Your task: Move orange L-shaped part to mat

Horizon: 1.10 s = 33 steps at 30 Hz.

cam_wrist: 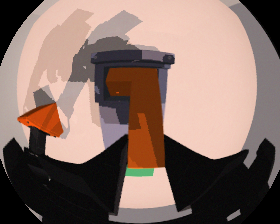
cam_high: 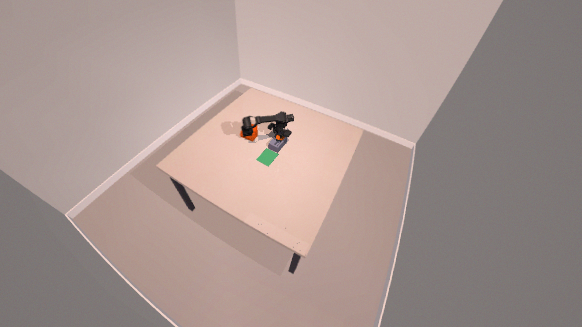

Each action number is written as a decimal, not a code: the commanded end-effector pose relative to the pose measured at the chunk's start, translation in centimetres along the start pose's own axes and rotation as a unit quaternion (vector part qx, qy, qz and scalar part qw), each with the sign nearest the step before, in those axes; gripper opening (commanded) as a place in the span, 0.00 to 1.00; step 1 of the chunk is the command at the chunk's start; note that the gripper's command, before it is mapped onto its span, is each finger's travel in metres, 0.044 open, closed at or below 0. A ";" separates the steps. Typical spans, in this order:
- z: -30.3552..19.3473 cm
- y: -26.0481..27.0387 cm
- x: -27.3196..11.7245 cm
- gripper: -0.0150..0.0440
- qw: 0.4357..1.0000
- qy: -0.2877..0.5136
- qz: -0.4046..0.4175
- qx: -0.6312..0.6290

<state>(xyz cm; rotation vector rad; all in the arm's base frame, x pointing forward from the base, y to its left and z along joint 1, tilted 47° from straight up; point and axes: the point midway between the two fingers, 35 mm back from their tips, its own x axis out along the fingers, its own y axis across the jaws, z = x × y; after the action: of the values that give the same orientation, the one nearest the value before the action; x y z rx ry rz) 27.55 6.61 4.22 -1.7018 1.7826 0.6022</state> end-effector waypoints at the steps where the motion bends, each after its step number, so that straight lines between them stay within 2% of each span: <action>1: 0.1 0.0 -0.8 0.25 1.000 -0.003 0.001 0.002; 24: 0.1 0.0 -4.5 0.25 1.000 -0.003 0.002 0.001; 33: -0.1 0.1 -4.7 0.25 1.000 -0.003 0.002 0.001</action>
<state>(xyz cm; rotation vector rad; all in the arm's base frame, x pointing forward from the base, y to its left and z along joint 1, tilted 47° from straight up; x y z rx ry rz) 27.52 9.94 7.26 -1.6992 1.7800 0.6079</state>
